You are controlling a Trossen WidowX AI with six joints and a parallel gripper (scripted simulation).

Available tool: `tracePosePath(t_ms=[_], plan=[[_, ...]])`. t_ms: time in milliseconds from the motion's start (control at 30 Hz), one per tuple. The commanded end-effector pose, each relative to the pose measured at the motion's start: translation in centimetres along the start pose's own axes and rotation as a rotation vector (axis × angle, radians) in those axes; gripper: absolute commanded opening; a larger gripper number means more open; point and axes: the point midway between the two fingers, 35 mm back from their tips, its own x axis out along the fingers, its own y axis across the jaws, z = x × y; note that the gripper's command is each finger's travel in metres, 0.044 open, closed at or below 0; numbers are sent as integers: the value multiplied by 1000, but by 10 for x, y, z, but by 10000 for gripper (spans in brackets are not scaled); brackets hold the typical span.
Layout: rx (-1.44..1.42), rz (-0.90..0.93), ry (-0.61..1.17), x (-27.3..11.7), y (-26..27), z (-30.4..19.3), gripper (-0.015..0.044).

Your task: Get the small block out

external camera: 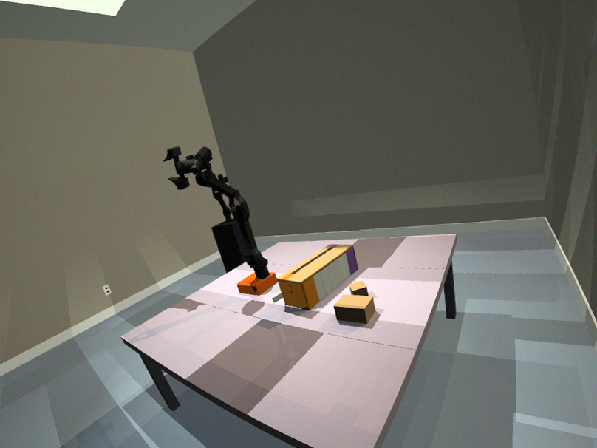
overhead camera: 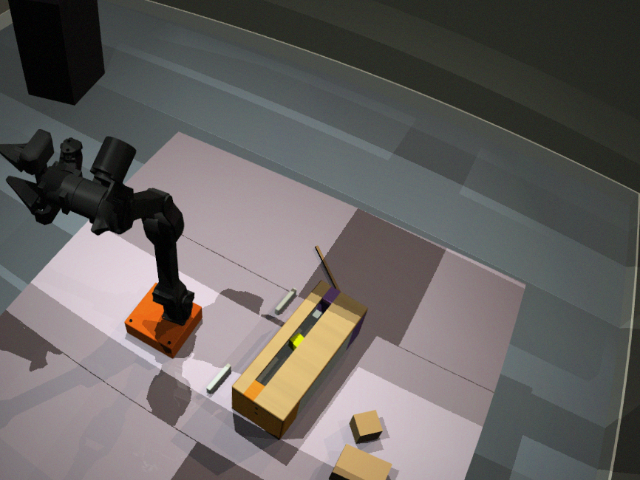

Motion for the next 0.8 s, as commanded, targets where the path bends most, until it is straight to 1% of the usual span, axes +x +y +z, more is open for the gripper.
tracePosePath(t_ms=[0, 100, 233, 467, 633, 733, 767], plan=[[-4, 1, 3, 0, 0, -1, 400], [-57, 23, 53, -8, 1, -14, 400], [-211, 98, 198, -34, 4, -52, 400], [-488, 283, 466, -103, 2, -115, 400], [-706, 445, 644, -165, -11, -154, 400], [-660, 464, 695, -175, -14, -158, 400], [-694, 502, 738, -190, -18, -164, 400]])
